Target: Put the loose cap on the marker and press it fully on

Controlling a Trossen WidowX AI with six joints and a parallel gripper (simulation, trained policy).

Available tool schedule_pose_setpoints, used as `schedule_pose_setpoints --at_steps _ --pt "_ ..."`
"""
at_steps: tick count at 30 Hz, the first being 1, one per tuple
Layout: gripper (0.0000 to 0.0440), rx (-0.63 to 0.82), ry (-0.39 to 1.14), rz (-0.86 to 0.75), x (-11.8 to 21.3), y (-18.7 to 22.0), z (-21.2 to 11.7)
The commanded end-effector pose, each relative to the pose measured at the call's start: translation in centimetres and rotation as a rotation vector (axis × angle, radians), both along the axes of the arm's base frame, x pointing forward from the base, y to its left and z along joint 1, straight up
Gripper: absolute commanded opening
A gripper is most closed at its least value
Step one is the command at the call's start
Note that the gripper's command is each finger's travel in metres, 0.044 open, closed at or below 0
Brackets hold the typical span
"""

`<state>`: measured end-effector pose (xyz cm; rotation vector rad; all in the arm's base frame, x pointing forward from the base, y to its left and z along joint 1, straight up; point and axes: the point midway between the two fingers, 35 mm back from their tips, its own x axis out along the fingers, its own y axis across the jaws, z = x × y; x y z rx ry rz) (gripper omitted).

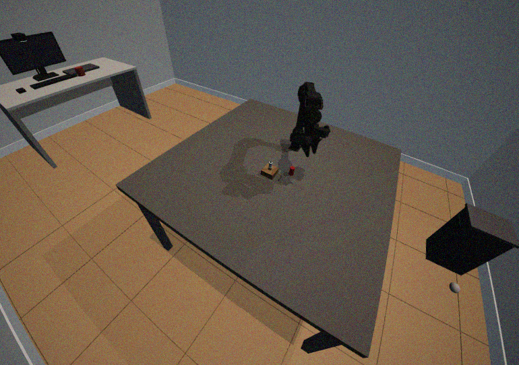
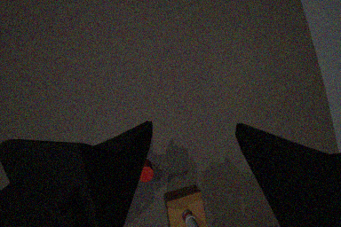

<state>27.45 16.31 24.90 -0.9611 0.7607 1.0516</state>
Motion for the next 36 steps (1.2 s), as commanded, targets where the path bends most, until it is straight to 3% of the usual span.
schedule_pose_setpoints --at_steps 1,36 --pt "0.0325 -0.030 0.033 -0.010 0.1 -0.7 -0.9" --pt "0.0324 -0.263 0.328 -0.074 -0.6 -6.3 -7.8"
